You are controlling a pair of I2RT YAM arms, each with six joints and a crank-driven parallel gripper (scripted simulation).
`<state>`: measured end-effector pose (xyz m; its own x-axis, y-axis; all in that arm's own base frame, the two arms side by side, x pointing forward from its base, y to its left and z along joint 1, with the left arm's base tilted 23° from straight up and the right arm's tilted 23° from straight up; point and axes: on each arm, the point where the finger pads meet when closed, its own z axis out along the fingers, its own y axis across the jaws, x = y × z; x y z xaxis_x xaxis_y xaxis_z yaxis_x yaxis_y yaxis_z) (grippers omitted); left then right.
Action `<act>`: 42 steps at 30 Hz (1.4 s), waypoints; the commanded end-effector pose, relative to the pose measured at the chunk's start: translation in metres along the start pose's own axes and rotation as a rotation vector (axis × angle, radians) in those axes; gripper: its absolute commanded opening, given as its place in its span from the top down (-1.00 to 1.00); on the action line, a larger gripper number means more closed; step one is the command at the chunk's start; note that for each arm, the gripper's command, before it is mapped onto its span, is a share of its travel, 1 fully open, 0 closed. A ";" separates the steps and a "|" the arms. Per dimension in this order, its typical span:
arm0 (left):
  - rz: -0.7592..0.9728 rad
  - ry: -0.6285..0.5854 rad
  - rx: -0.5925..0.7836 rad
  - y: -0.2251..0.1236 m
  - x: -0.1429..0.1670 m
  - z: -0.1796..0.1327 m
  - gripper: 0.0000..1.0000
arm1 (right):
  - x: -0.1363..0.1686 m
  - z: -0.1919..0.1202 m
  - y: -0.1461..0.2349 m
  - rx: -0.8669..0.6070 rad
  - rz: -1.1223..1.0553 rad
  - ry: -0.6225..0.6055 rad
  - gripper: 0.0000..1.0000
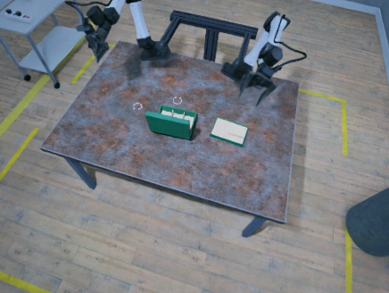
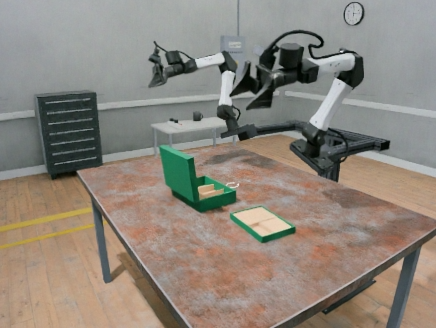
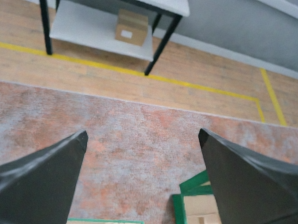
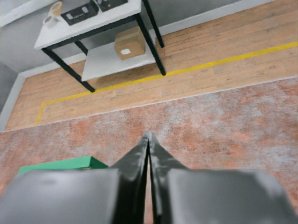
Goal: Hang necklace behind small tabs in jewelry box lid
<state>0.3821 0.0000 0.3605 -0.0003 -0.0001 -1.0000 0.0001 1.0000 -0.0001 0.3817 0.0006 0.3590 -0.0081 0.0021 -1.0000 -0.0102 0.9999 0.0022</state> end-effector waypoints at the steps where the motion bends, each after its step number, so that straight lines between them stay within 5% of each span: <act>1: -0.002 -0.096 0.018 -0.003 -0.032 0.000 -1.00 | -0.006 -0.002 0.004 -0.002 -0.017 0.015 1.00; 14: -0.003 -0.091 0.014 -0.003 -0.030 0.002 -1.00 | -0.032 -0.006 0.000 0.013 -0.016 -0.099 1.00; 30: -0.005 -0.094 0.010 -0.001 -0.031 0.001 -1.00 | 0.004 0.001 0.002 0.008 -0.015 -0.006 1.00; 42: -0.007 -0.098 0.016 -0.004 -0.033 0.000 -1.00 | -0.010 -0.003 0.000 0.013 -0.015 -0.038 1.00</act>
<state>0.3826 0.0003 0.3602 -0.0007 -0.0001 -1.0000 -0.0005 1.0000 -0.0001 0.3823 0.0004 0.3588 -0.0067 0.0003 -1.0000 -0.0028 1.0000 0.0003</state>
